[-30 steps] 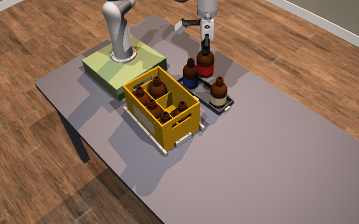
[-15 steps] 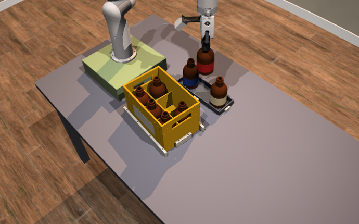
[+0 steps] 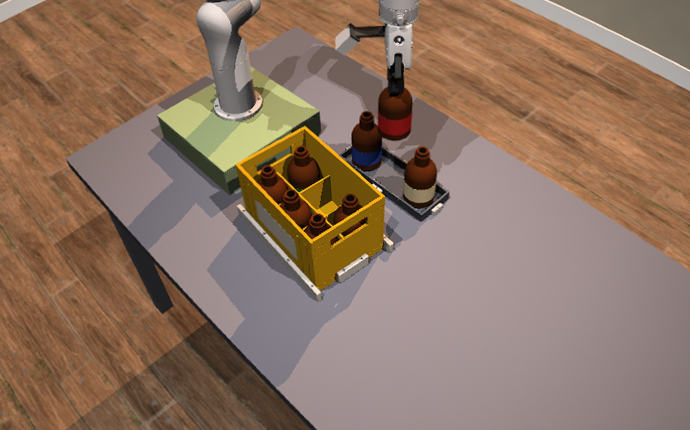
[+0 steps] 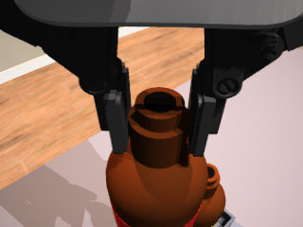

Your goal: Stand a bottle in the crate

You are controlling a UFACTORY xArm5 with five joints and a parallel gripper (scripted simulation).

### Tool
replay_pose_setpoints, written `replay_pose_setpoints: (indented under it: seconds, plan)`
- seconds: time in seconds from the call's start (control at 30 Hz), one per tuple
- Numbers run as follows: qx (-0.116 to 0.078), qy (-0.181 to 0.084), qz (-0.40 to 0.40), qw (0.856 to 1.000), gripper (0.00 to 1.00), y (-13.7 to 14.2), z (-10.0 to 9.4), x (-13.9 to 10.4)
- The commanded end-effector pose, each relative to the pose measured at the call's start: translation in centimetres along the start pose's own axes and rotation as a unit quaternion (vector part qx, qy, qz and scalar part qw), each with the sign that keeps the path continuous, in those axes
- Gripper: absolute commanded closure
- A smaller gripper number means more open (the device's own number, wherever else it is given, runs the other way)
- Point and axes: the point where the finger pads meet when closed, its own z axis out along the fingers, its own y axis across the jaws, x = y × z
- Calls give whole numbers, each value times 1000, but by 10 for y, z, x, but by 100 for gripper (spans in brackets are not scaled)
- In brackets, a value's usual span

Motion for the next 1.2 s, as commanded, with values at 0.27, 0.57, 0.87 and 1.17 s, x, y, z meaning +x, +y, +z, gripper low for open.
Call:
replay_pose_setpoints:
  seconds: [0.27, 0.57, 0.87, 1.17]
  plan:
    - [1, -2, 0, 1000, 100, 0, -6, -1]
    - [1, -2, 0, 1000, 100, 0, -6, -1]
    - [1, -2, 0, 1000, 100, 0, -6, -1]
    - [1, -2, 0, 1000, 100, -1, -11, -1]
